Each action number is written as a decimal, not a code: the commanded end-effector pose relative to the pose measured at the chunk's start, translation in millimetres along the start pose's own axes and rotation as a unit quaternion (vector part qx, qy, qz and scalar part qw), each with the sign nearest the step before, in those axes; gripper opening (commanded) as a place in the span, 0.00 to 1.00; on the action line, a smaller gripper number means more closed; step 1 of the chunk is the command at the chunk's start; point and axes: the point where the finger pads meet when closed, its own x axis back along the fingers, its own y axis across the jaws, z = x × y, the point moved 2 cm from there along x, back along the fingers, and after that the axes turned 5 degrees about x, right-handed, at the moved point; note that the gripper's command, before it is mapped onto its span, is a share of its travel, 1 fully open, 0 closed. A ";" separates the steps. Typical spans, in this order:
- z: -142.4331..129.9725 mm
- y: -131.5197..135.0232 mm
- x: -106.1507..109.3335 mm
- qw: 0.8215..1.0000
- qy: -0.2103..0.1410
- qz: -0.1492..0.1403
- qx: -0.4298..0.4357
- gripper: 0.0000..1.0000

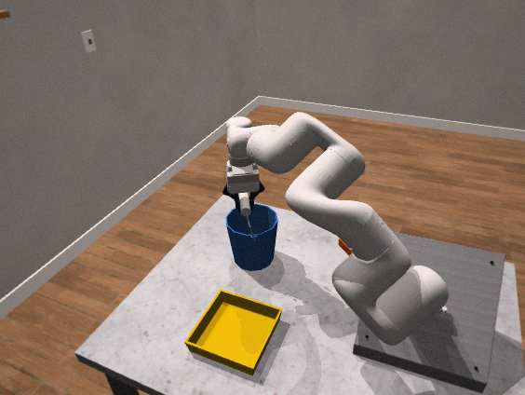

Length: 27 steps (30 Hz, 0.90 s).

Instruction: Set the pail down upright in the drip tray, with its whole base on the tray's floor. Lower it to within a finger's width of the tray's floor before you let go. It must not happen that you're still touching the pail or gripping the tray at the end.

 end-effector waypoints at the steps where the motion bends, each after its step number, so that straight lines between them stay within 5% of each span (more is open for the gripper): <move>1: -2.1 0.2 7.7 1.000 -0.005 -0.001 0.000 0.00; 27: -1.8 0.1 39.0 1.000 -0.005 -0.001 0.000 0.00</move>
